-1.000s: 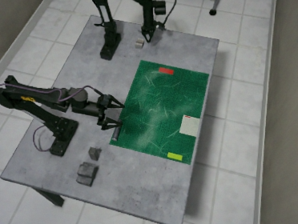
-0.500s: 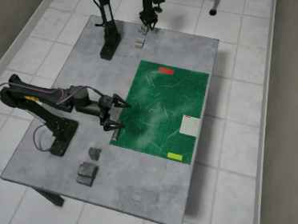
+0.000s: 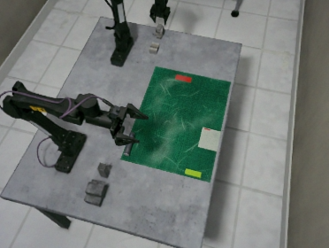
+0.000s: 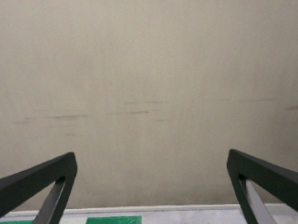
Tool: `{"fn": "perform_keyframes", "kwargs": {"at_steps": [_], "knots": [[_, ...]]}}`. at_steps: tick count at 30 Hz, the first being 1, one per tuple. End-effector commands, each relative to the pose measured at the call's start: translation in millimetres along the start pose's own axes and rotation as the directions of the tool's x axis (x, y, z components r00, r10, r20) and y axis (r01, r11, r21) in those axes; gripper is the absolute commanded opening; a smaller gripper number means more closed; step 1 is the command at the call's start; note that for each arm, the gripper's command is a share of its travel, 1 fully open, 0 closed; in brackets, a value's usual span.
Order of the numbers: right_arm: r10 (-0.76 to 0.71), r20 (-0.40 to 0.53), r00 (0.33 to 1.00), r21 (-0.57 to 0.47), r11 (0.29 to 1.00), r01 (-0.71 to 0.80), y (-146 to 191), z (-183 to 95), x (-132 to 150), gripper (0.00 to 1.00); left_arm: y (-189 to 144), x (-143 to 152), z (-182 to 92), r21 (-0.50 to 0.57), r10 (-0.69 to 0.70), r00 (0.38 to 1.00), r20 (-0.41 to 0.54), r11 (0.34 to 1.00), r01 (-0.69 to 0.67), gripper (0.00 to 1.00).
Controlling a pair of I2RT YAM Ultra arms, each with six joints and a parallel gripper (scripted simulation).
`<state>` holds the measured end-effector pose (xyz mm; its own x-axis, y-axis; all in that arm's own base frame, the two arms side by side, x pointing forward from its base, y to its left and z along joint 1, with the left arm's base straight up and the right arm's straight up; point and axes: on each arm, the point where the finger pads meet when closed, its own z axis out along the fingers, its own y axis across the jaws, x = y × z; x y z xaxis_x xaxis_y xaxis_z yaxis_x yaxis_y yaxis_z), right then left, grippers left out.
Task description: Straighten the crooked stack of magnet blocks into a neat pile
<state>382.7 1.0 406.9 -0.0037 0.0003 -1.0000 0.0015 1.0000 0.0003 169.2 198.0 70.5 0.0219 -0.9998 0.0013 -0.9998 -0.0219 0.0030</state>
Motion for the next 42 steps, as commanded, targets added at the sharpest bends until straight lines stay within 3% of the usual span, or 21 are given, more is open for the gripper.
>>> {"fn": "perform_keyframes", "kwargs": {"at_steps": [1,3,4,15,16,29,32,34,38,42], "knots": [[-0.01,0.022,1.0,0.016,1.0,0.01,-4,0,-15,1.0,-5,-11,-8,0.013,0.005,0.999,0.04,1.0,-0.006,0.62],[-0.01,0.043,0.999,0.016,1.0,0.009,-4,-6,-23,1.0,-6,-9,-9,0.012,0.015,0.999,0.04,1.0,-0.016,0.62],[-0.01,0.05,0.999,0.016,1.0,0.009,-4,-7,-26,1.0,3,-6,17,-0.01,-0.002,1.0,0.014,1.0,0.002,0.62],[-0.01,0.049,0.999,0.016,1.0,0.009,-4,-7,-26,1.0,1,-6,35,-0.008,-0.007,1.0,0.015,1.0,0.007,0.62],[-0.01,0.049,0.999,0.016,1.0,0.009,-4,-7,-26,1.0,-3,-9,41,0.02,0.009,0.999,0.044,1.0,-0.009,0.62],[-0.01,0.051,0.999,0.016,1.0,0.009,-4,-7,-27,1.0,-3,-7,88,0.03,0.003,1.0,0.024,1.0,-0.004,0.62],[-0.01,0.051,0.999,0.016,1.0,0.009,-4,-7,-27,1.0,-1,-6,83,0.01,0.005,1.0,0.016,1.0,-0.006,0.62],[-0.01,0.051,0.999,0.016,1.0,0.009,-4,-7,-27,1.0,-12,-21,64,0.061,-0.001,0.997,0.075,0.998,-0.004,0.62],[-0.01,0.051,0.999,0.016,1.0,0.009,-4,-7,-27,1.0,0,-3,77,0.026,0.012,0.999,0.033,1.0,-0.013,0.62],[-0.01,0.051,0.999,0.016,1.0,0.009,-4,-7,-27,1.0,-3,-11,71,0.043,-0.001,0.999,0.052,0.999,-0.002,0.62]]}}
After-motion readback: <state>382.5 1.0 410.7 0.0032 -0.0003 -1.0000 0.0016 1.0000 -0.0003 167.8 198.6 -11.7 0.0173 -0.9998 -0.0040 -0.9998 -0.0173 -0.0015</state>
